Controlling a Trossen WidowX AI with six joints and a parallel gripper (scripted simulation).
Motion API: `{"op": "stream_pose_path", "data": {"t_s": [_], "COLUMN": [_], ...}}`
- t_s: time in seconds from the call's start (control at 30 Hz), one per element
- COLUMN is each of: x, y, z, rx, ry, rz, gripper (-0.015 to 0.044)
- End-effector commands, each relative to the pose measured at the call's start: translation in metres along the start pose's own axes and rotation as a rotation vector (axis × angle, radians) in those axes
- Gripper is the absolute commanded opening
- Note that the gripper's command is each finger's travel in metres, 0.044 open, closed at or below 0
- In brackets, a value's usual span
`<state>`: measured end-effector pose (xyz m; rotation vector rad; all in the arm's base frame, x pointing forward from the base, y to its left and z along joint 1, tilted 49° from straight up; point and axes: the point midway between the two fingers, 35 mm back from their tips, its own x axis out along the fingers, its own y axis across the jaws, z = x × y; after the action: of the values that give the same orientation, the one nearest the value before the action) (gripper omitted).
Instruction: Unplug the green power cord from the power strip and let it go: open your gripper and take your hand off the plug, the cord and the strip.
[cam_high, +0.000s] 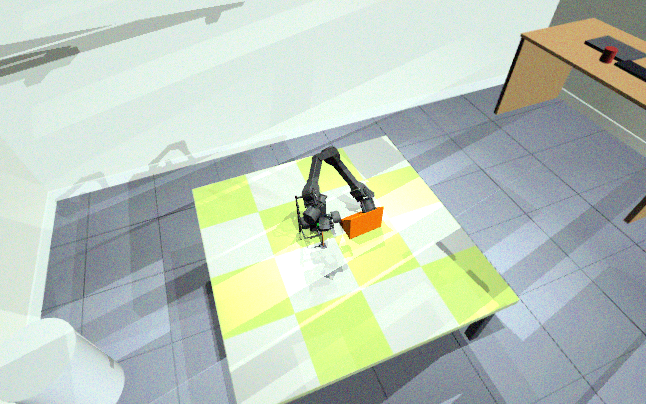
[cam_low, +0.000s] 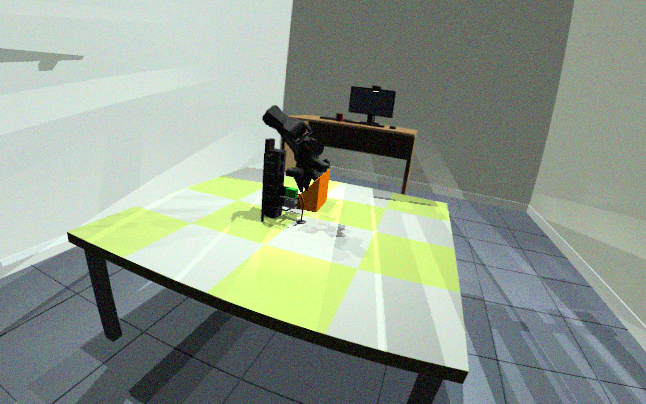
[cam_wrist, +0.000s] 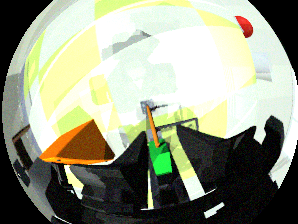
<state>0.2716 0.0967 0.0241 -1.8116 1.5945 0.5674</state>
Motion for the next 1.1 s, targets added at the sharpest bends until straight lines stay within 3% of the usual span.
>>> {"op": "stream_pose_path", "data": {"t_s": [0.0,1.07], "x": [0.004,0.002], "y": [0.007,0.004], "z": [-0.005,-0.043], "rx": [-0.079,-0.08], "ry": [0.046,0.048], "rz": [0.01,0.01], "gripper": [0.016,0.016]}}
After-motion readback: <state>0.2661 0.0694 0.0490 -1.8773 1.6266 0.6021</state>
